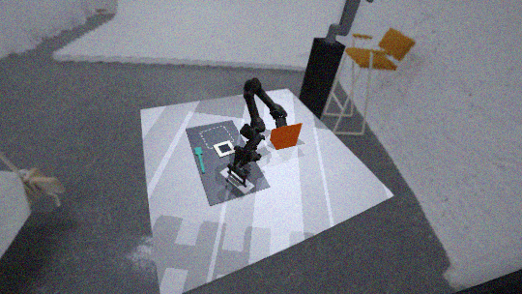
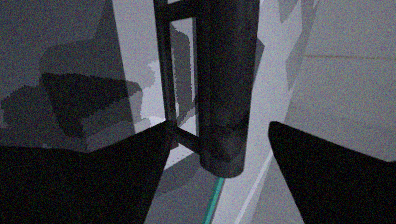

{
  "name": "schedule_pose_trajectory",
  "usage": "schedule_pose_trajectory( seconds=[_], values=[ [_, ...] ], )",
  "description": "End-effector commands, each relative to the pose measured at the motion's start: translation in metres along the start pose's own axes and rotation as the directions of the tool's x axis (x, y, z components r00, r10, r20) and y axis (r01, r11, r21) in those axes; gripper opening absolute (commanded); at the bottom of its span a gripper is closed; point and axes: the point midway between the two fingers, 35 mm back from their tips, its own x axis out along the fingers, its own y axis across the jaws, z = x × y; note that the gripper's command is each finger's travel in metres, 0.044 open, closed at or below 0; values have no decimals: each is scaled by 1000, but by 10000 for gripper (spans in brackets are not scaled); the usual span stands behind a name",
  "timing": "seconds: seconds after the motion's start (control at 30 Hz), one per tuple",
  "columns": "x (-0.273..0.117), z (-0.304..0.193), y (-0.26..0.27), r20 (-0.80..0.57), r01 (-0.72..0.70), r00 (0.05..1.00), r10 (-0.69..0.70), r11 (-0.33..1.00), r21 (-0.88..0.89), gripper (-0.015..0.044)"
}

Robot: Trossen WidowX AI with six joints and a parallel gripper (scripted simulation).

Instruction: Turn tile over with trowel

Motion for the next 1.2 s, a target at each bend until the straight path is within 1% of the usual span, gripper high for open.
schedule_pose_trajectory(
  seconds=[0.0,0.93,1.13,1.17],
  values=[
    [8,-1,-3,-1,7,1000,-7,1000,0,300],
    [51,-2,-3,-4,8,1000,-8,1000,-1,300],
    [51,-2,-3,-4,8,1000,-8,1000,-1,142],
    [51,-2,-3,-4,8,1000,-8,1000,-1,136]
  ],
)
